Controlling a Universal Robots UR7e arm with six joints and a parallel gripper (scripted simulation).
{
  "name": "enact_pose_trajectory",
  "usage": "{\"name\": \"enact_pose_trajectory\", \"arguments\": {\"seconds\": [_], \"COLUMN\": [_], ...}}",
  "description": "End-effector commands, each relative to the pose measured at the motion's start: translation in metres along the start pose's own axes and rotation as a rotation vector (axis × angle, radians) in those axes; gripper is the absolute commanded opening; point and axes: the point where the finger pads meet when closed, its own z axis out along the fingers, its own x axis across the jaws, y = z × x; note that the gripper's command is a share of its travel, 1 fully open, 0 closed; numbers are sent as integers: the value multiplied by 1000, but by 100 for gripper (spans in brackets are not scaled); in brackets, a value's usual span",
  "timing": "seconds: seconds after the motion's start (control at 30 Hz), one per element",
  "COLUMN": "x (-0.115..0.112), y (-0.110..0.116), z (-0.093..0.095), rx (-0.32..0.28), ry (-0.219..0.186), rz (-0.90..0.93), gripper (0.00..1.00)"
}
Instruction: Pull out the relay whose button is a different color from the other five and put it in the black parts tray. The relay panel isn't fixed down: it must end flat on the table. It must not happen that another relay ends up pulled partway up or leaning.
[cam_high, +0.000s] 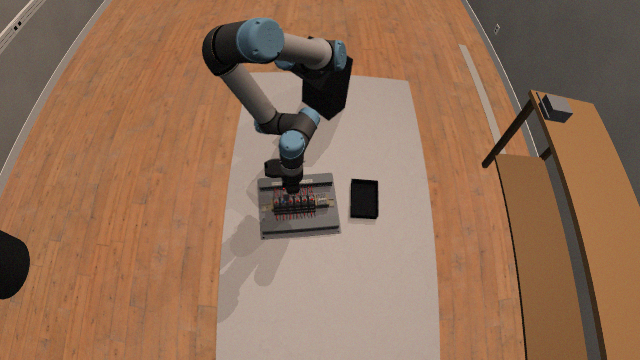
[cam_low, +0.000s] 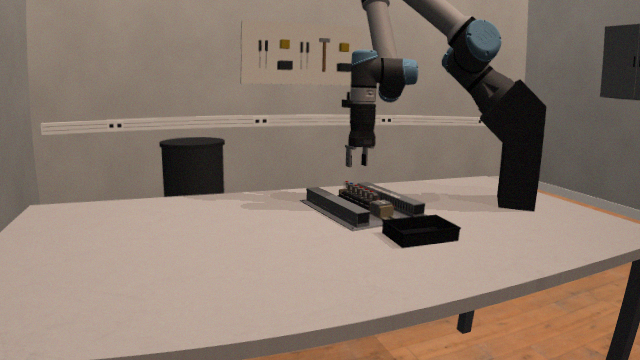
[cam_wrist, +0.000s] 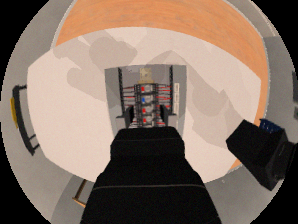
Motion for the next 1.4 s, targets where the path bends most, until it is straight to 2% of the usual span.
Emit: {"name": "enact_pose_trajectory", "arguments": {"seconds": [0.0, 0.4, 0.7, 1.37], "x": [0, 0, 0, 0], "y": [0, -1, -12, -12], "z": [0, 0, 7, 7], "rx": [0, 0, 0, 0], "ry": [-1, -1, -1, -1], "rz": [0, 0, 0, 0], "gripper": [98, 98, 98, 98]}}
